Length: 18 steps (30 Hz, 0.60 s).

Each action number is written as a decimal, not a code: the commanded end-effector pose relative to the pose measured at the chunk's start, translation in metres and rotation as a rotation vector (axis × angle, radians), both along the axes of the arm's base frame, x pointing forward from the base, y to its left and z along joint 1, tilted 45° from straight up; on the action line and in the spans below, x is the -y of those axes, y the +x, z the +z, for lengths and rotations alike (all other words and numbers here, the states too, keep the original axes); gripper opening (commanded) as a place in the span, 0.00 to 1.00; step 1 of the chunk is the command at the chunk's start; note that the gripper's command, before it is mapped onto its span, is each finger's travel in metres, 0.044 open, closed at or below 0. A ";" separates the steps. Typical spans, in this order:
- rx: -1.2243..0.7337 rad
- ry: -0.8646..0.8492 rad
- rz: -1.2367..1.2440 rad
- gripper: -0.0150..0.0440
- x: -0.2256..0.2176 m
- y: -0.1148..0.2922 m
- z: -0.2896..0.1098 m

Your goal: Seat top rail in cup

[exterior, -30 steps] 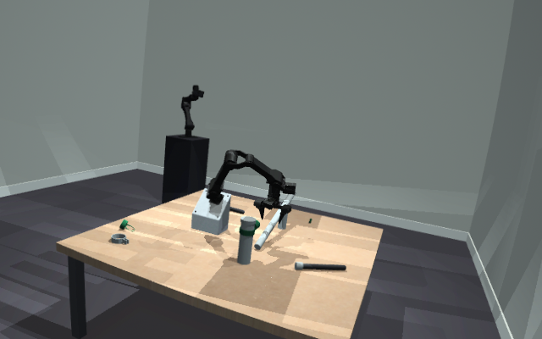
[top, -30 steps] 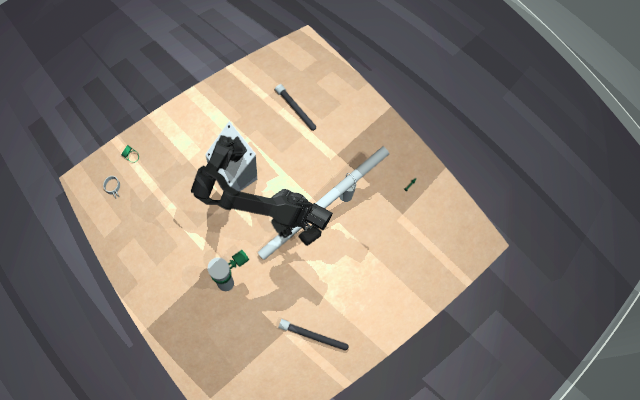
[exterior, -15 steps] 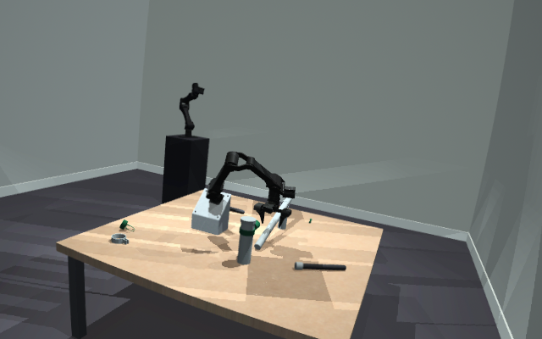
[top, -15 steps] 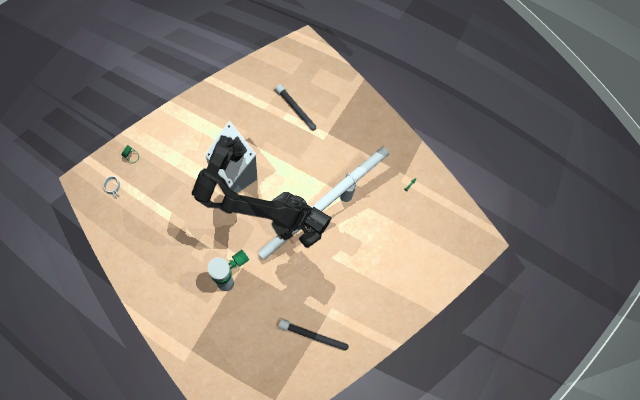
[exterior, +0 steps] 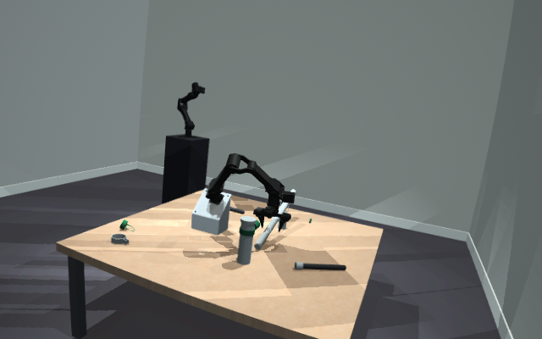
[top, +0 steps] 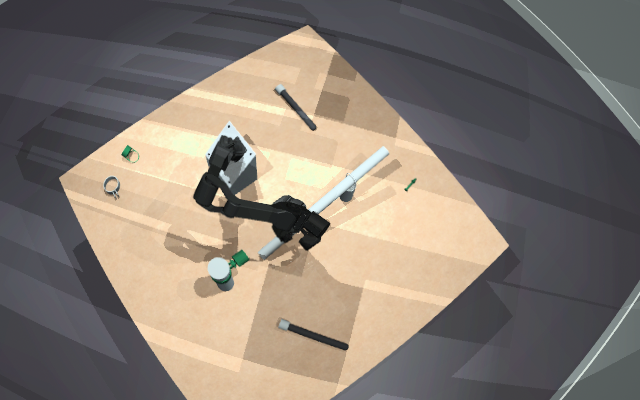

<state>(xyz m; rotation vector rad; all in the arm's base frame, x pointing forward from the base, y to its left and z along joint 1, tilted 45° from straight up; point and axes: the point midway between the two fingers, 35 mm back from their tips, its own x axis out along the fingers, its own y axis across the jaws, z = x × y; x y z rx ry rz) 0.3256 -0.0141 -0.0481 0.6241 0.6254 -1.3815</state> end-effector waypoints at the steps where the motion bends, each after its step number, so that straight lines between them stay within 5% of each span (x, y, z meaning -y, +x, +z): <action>1: -0.018 -0.010 -0.001 1.00 0.007 -0.004 -0.008; 18: -0.017 -0.014 -0.001 1.00 0.024 -0.003 -0.024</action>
